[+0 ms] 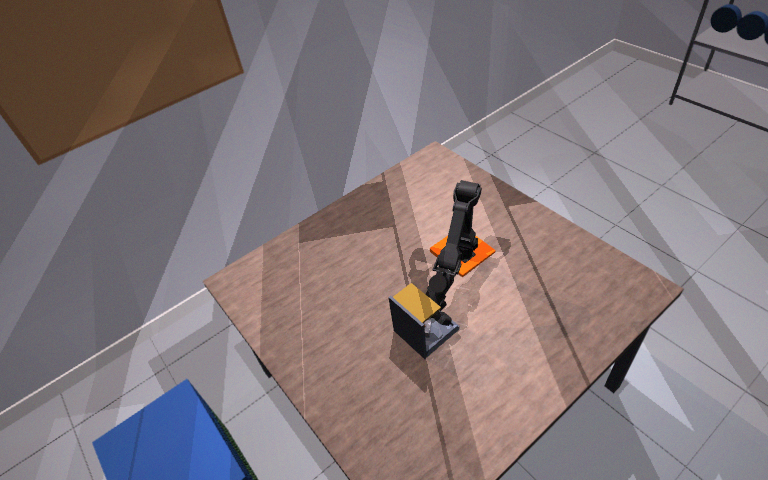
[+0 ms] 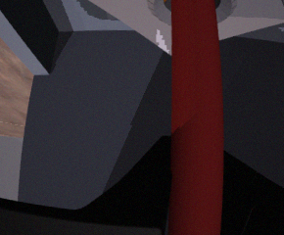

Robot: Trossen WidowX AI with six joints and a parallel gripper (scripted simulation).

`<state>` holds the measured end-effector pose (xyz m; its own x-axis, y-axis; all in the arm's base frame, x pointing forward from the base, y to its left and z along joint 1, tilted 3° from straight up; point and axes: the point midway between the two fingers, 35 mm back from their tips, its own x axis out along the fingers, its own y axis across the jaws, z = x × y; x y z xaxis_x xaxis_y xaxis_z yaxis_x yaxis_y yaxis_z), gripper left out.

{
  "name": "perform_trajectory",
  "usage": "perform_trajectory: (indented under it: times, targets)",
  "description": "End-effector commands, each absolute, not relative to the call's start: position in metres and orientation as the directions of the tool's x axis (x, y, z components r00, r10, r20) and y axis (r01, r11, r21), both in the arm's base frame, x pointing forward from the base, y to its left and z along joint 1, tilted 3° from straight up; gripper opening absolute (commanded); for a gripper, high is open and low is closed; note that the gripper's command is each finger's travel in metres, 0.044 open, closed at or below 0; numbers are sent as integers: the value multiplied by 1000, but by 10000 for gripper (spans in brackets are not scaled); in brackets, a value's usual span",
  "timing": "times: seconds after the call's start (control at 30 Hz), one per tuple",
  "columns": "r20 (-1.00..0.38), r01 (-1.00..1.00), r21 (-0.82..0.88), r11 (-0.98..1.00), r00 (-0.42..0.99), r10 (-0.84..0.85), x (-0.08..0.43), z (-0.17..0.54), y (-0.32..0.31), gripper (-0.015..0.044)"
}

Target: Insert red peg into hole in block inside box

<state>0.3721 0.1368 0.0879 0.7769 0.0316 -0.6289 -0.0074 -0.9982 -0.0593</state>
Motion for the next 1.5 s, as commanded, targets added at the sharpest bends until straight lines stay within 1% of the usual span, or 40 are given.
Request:
perform_trajectory:
  times: [0.0, 1.33, 1.47]
  targets:
    - [-642, -4, -50, -999, 767, 29, 371, 78, 136, 0]
    - [-642, -4, -50, -999, 766, 29, 370, 69, 137, 0]
    - [-633, -6, -56, -998, 774, 31, 372, 73, 137, 105]
